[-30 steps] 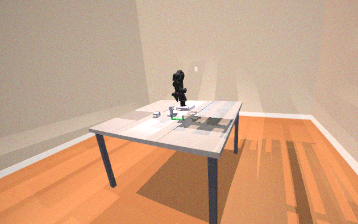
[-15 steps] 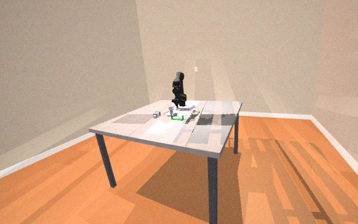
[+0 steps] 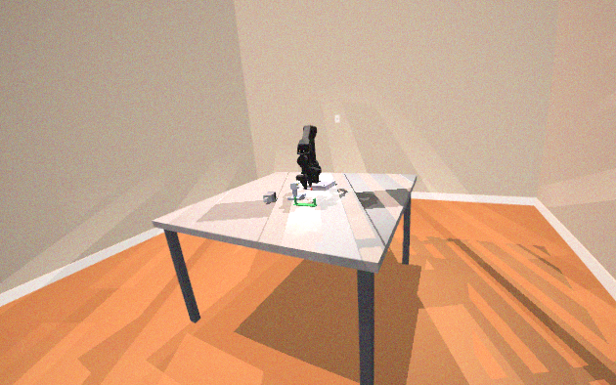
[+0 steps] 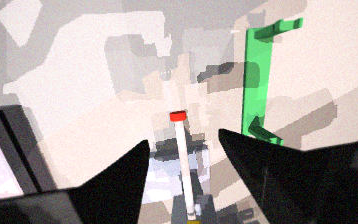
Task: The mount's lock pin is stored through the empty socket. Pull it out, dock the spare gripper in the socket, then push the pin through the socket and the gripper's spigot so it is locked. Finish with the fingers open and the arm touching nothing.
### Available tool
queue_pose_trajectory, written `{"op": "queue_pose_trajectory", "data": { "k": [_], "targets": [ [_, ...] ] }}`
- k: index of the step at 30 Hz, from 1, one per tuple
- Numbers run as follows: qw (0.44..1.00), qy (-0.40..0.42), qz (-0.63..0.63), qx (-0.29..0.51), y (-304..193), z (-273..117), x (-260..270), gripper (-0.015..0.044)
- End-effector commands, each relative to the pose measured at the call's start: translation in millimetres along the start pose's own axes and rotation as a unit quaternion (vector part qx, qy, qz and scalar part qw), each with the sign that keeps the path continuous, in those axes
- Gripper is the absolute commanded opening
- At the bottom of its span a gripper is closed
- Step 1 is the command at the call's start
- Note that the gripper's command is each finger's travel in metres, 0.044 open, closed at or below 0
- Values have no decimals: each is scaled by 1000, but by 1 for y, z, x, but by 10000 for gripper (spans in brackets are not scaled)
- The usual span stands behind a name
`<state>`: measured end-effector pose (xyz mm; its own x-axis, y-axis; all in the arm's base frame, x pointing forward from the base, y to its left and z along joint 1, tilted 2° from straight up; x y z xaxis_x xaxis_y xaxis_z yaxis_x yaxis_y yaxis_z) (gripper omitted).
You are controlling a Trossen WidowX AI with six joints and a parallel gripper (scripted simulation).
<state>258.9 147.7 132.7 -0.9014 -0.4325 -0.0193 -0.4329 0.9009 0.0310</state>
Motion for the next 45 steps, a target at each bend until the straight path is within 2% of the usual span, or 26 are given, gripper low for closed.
{"op": "queue_pose_trajectory", "data": {
  "k": [1, 19, 30, 40, 45],
  "targets": [
    [1000, 1, -2, 3, -1, 8, 0, 300],
    [1000, 1, -2, 3, -1, 30, 3, 300],
    [1000, 1, -2, 3, -1, 30, 3, 11],
    [1000, 1, -2, 2, -1, 30, 3, 0],
    [1000, -3, 1, -28, -2, 26, 3, 0]
  ]
}}
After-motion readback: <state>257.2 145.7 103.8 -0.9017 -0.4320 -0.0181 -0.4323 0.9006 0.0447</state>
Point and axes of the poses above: the point midway between the two fingers, 35 mm back from their tips, its own z axis out along the fingers, its own x axis across the jaws, y = z × x, the point moved 6 cm from there along -z, back along the fingers, and after that the axes turned 11 degrees about -z, right-handed, at the moved point
